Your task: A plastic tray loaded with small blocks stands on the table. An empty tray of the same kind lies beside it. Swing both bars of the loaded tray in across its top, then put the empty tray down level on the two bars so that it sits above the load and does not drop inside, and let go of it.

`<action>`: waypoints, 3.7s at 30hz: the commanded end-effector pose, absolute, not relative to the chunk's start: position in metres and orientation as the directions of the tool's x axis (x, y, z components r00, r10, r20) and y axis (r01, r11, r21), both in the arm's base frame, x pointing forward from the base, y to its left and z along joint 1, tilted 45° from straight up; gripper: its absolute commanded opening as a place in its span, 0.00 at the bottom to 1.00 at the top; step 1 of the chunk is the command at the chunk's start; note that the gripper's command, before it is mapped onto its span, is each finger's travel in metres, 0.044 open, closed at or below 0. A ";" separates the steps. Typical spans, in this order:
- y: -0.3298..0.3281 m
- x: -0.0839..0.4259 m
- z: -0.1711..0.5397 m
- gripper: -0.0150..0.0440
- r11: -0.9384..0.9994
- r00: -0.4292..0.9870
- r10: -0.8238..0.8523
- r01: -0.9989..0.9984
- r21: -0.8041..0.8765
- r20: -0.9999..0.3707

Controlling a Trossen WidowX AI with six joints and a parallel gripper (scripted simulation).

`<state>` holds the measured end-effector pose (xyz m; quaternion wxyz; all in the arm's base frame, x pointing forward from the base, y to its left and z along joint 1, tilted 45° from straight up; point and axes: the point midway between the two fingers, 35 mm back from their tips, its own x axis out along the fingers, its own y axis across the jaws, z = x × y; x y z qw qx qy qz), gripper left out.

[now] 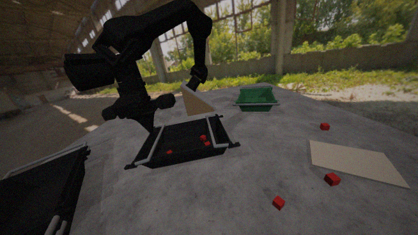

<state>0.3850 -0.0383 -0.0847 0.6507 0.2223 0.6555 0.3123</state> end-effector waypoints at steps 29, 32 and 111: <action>0.059 0.369 0.071 1.00 0.562 -0.098 0.577 -0.672 0.482 -0.811; 0.099 0.346 0.099 1.00 0.439 -0.091 0.549 -0.814 0.380 -0.831; 0.259 0.028 0.134 0.61 -0.665 -0.080 0.719 -0.371 -0.648 -0.691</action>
